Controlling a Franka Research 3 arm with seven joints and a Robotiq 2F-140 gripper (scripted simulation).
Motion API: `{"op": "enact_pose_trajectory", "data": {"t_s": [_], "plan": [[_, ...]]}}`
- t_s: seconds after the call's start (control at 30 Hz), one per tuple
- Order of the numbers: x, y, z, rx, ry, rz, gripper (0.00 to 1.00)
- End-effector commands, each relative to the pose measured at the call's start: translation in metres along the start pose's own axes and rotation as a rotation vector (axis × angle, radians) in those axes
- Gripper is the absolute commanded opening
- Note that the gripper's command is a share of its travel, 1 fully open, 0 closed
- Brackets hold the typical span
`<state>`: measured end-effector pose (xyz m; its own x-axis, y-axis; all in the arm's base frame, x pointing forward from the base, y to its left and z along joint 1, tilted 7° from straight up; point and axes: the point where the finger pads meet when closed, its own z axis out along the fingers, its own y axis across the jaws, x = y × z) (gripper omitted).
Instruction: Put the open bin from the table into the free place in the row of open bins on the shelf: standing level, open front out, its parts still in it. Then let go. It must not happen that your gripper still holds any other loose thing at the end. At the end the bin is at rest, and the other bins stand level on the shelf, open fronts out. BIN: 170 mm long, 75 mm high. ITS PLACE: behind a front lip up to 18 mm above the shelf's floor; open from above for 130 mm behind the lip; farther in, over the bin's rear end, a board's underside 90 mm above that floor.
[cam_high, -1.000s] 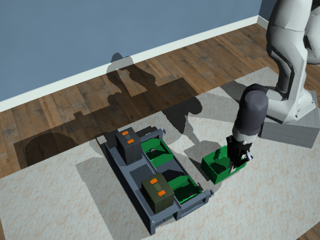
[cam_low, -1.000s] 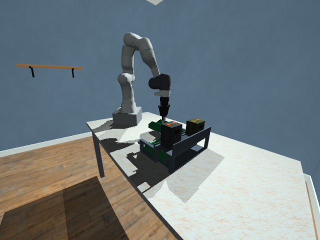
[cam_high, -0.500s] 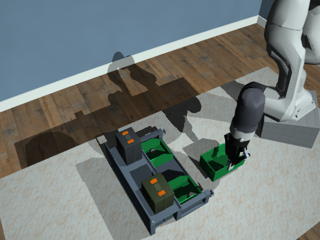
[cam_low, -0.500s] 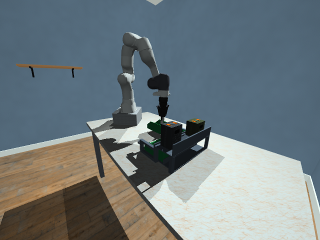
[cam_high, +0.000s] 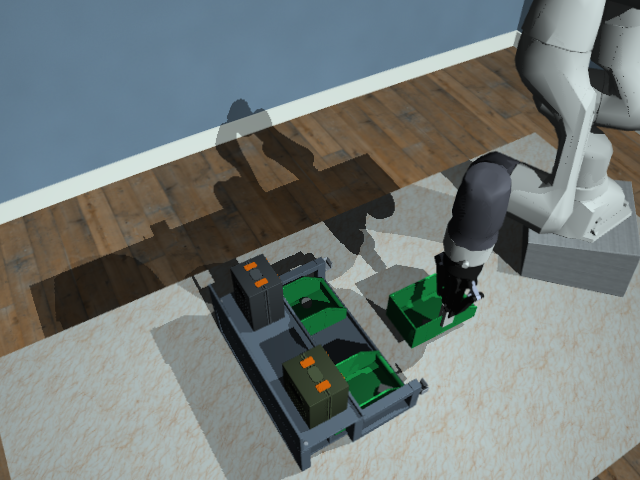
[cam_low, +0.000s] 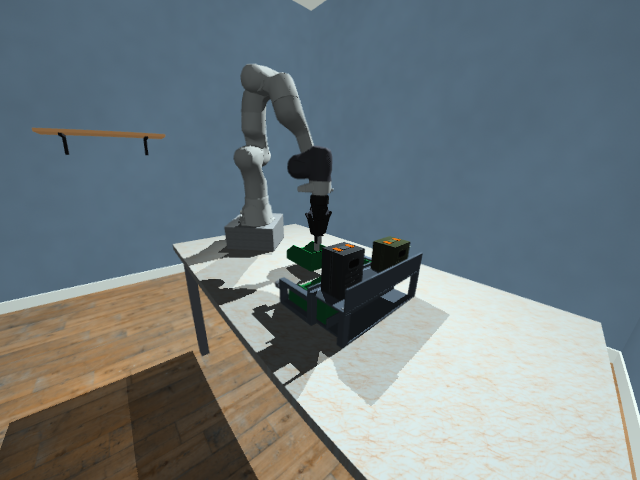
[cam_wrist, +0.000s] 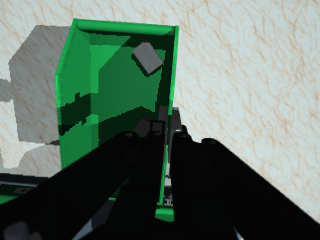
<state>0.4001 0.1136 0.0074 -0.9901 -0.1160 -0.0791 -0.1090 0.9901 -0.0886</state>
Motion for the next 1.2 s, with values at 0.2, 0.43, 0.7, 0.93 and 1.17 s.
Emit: {"op": "enact_pose_trajectory", "data": {"t_s": [0.2, 0.43, 0.7, 0.93, 1.17], "plan": [[-0.004, -0.025, -0.001, -0.006, -0.007, -0.037, 0.0], [-0.006, -0.041, 0.0, -0.006, -0.007, -0.034, 0.0], [-0.006, -0.047, 0.0, -0.006, -0.007, -0.033, 0.0], [-0.006, -0.047, 0.0, -0.006, -0.007, -0.033, 0.0], [-0.006, -0.047, 0.0, -0.006, -0.007, -0.033, 0.0]]}}
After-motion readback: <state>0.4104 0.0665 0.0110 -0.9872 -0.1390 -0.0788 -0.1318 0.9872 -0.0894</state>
